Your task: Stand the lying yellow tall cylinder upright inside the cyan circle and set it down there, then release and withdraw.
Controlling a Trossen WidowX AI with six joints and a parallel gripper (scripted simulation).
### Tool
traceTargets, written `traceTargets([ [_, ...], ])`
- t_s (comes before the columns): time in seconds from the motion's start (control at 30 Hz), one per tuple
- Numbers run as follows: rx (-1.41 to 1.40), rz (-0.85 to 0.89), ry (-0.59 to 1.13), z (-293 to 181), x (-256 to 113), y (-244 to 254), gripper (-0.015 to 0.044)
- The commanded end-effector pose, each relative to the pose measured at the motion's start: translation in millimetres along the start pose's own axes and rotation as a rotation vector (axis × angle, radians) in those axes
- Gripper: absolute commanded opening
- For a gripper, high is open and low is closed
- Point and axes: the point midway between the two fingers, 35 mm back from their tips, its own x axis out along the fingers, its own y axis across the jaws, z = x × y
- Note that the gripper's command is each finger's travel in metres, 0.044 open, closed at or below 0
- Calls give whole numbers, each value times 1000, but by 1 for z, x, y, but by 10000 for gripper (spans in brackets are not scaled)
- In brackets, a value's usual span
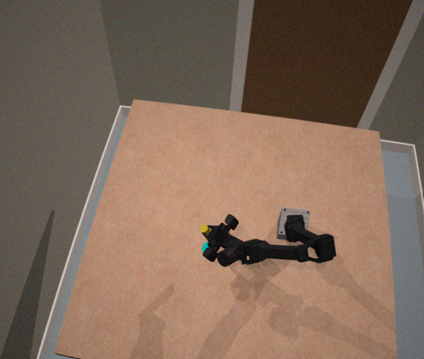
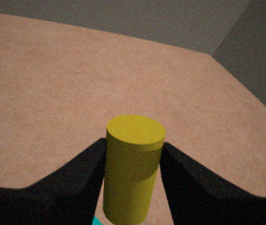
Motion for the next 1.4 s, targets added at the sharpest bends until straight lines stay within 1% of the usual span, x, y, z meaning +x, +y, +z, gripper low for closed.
traceTargets([
  [0.0, 18, 8, -29, 2, -3, 0, 105],
  [1.37, 218, 100, -271, 8, -31, -4, 105],
])
